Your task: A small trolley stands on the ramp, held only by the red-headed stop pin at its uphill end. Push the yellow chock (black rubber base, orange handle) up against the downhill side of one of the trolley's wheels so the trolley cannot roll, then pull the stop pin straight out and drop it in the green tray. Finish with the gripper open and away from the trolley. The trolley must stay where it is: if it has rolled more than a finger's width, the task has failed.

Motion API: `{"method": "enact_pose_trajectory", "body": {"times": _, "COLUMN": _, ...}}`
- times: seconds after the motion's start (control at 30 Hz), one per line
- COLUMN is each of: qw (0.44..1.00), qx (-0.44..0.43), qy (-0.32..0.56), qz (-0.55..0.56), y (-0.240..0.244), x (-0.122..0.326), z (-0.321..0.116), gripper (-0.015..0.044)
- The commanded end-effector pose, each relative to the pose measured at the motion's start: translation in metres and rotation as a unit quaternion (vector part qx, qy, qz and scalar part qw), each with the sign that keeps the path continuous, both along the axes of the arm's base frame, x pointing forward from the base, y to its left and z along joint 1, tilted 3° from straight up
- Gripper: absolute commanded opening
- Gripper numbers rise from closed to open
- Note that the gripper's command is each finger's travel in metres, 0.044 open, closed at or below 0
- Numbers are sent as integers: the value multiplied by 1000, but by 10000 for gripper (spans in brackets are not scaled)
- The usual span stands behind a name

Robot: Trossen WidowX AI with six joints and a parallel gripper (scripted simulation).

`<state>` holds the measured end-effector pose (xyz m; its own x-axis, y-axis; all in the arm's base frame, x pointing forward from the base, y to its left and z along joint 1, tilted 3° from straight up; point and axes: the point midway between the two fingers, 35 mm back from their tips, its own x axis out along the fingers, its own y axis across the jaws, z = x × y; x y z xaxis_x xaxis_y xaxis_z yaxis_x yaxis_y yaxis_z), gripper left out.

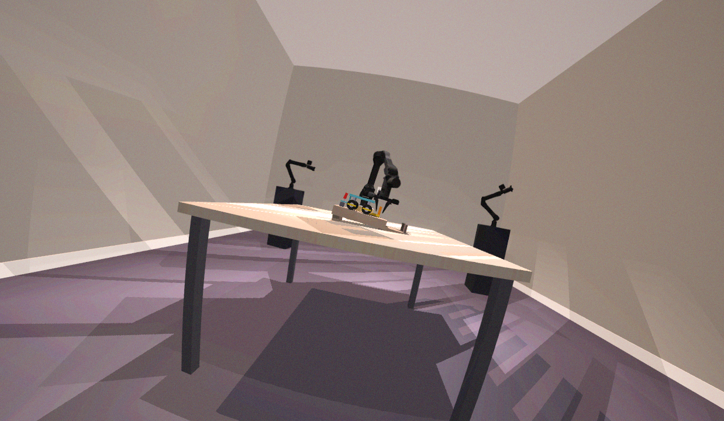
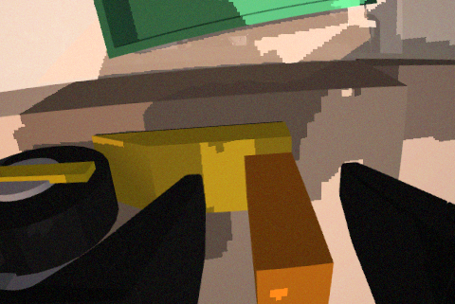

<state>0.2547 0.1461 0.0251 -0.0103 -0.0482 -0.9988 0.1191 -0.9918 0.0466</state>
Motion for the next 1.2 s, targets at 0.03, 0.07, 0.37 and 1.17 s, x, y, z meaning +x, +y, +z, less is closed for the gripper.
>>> {"method": "enact_pose_trajectory", "body": {"times": 0.03, "qw": 1000, "qx": -1, "qy": -7, "qz": -1, "y": 2, "x": 0, "z": 19, "gripper": 190}}
{"method": "enact_pose_trajectory", "body": {"times": 0.07, "qw": 1000, "qx": -1, "qy": -7, "qz": -1, "y": 1, "x": -1, "z": 21, "gripper": 190}}
{"method": "enact_pose_trajectory", "body": {"times": 0.37, "qw": 1000, "qx": -1, "qy": -8, "qz": -1, "y": 3, "x": -2, "z": 44, "gripper": 190}}
{"method": "enact_pose_trajectory", "body": {"times": 1.17, "qw": 955, "qx": -11, "qy": -57, "qz": -289, "y": -60, "x": 40, "z": 78, "gripper": 190}}
